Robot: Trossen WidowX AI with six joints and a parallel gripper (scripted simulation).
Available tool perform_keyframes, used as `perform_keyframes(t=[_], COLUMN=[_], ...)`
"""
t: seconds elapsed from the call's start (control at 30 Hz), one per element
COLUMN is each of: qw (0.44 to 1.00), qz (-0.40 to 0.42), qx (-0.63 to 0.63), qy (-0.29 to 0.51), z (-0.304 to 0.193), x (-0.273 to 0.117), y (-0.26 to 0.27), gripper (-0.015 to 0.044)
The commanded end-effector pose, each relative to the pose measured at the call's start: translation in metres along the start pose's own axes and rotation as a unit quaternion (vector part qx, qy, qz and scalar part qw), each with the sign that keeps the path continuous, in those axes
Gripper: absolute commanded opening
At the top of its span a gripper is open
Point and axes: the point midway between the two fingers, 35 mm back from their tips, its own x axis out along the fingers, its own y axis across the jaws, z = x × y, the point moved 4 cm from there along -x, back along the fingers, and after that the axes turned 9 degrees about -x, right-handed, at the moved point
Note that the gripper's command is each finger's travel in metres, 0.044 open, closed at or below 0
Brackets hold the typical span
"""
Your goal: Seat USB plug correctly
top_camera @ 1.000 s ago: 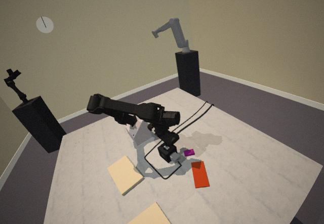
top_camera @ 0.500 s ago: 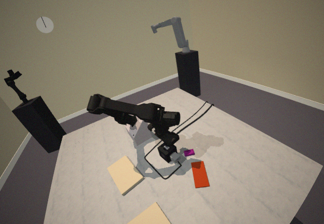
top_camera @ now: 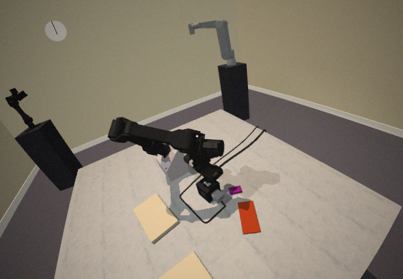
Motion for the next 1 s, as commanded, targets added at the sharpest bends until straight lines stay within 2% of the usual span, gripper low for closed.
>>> perform_keyframes(t=[0.0, 0.97], qw=[1.0, 1.0], qz=[-0.001, -0.001], qx=[-0.001, -0.001], qy=[0.001, 0.001], z=[0.0, -0.0003], x=[0.0007, 0.0042], y=[-0.0001, -0.0001], gripper=[0.0, 0.0])
